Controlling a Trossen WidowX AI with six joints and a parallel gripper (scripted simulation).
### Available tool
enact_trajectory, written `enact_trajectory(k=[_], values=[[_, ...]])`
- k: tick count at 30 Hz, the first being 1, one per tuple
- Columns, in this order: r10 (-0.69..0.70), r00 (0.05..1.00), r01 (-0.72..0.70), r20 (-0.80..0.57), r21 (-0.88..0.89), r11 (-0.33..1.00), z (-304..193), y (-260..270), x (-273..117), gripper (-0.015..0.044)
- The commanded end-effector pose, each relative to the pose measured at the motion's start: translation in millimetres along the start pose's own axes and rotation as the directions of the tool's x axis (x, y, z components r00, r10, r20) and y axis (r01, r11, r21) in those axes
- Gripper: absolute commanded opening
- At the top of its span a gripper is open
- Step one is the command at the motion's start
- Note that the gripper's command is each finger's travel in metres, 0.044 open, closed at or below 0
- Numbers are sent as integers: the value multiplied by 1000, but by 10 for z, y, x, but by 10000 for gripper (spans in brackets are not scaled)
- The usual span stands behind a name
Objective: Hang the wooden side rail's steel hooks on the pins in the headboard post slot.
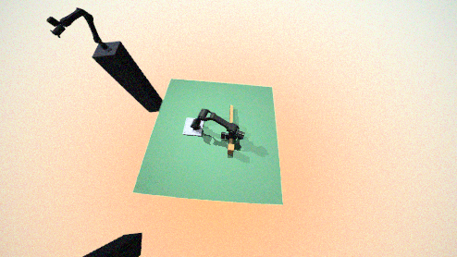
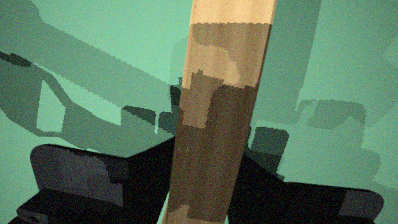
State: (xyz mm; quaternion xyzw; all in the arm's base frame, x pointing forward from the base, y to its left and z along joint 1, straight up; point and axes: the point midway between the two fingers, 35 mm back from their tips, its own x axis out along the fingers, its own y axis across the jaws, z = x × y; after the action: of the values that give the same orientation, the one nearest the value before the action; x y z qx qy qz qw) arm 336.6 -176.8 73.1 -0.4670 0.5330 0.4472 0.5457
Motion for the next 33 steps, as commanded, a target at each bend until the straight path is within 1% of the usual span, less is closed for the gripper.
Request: enact_trajectory(k=[1,33], values=[[-4,1000,4,-8,-2,1000,-24,3,-21,0],[-4,1000,4,-8,-2,1000,-51,-21,-42,0]])
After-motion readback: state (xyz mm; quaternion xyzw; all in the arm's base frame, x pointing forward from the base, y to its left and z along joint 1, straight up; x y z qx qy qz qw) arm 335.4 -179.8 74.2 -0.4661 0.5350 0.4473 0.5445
